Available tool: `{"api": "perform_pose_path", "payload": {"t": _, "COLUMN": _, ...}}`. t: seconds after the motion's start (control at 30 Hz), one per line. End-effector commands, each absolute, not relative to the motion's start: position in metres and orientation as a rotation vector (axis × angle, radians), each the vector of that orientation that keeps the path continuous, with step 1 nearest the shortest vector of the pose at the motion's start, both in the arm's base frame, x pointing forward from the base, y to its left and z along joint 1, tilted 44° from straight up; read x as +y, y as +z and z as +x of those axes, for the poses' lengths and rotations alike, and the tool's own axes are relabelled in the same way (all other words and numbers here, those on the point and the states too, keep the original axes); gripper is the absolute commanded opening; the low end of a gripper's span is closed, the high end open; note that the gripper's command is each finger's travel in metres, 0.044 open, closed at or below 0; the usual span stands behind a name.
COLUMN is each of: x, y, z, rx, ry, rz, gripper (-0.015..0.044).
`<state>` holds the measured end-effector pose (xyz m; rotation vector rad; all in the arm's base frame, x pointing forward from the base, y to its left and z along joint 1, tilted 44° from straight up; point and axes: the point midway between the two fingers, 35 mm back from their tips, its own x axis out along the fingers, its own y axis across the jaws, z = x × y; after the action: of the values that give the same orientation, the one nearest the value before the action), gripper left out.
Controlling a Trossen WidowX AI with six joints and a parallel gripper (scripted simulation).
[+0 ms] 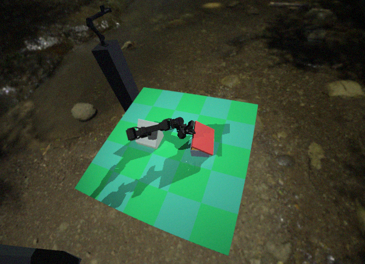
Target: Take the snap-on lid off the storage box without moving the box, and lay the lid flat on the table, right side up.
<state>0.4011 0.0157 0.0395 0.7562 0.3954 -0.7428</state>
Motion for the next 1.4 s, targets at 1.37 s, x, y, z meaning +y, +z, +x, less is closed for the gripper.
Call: {"api": "perform_pose_path", "payload": {"t": 1.37, "x": 0.059, "y": 0.086, "z": 0.423, "rx": 0.387, "ry": -0.732, "rz": 0.767, "gripper": 0.0}}
